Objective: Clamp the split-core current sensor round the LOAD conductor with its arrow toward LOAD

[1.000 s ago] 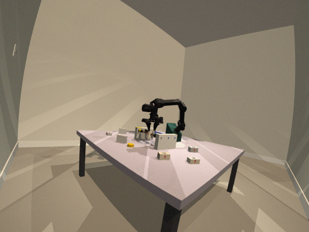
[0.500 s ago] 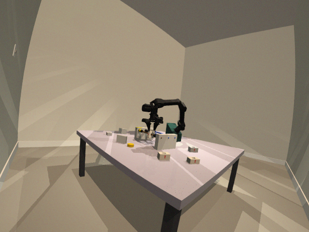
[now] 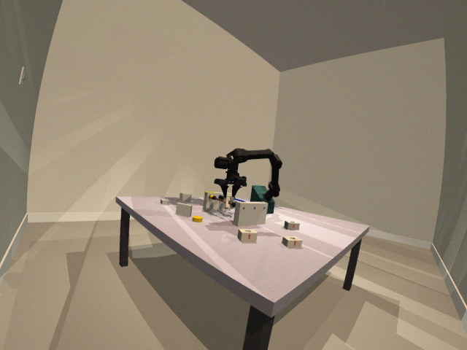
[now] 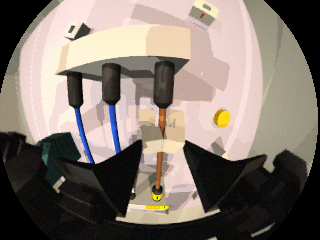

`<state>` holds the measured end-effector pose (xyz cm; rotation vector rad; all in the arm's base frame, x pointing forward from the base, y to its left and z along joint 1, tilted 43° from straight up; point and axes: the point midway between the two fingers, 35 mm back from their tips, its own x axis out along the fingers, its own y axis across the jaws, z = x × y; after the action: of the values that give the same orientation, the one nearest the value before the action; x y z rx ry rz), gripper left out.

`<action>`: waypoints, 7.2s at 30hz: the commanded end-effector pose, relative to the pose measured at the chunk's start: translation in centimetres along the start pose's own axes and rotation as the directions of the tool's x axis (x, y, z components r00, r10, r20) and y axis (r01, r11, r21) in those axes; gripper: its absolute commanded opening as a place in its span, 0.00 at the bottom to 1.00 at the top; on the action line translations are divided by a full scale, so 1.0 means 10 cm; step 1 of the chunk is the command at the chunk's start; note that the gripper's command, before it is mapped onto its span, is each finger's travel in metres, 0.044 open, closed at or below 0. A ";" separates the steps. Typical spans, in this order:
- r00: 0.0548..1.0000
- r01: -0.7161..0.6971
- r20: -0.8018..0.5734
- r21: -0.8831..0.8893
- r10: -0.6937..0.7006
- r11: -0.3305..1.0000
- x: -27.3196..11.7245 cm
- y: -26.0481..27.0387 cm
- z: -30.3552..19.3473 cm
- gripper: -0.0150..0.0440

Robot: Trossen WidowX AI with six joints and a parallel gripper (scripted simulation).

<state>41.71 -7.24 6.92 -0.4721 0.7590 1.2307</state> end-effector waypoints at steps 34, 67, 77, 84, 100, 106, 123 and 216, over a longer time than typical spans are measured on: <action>1.000 -0.012 0.007 0.004 0.012 1.000 0.31 0.00 0.06 1.00; 1.000 -0.010 0.003 -0.002 0.010 1.000 0.56 -0.01 0.07 0.80; 1.000 -0.010 0.003 -0.002 0.010 1.000 0.56 -0.01 0.07 0.68; 1.000 -0.010 0.003 -0.002 0.010 1.000 0.56 -0.01 0.07 0.41; 1.000 -0.010 0.003 -0.002 0.010 1.000 0.56 -0.01 0.07 0.25; 1.000 -0.010 0.003 -0.002 0.010 1.000 0.56 -0.01 0.07 0.25; 1.000 -0.010 0.003 -0.002 0.010 1.000 0.56 -0.01 0.07 0.25; 1.000 0.003 0.008 0.004 -0.003 1.000 0.41 0.00 0.06 0.25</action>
<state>42.33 -4.38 3.48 -0.4623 0.7763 1.2266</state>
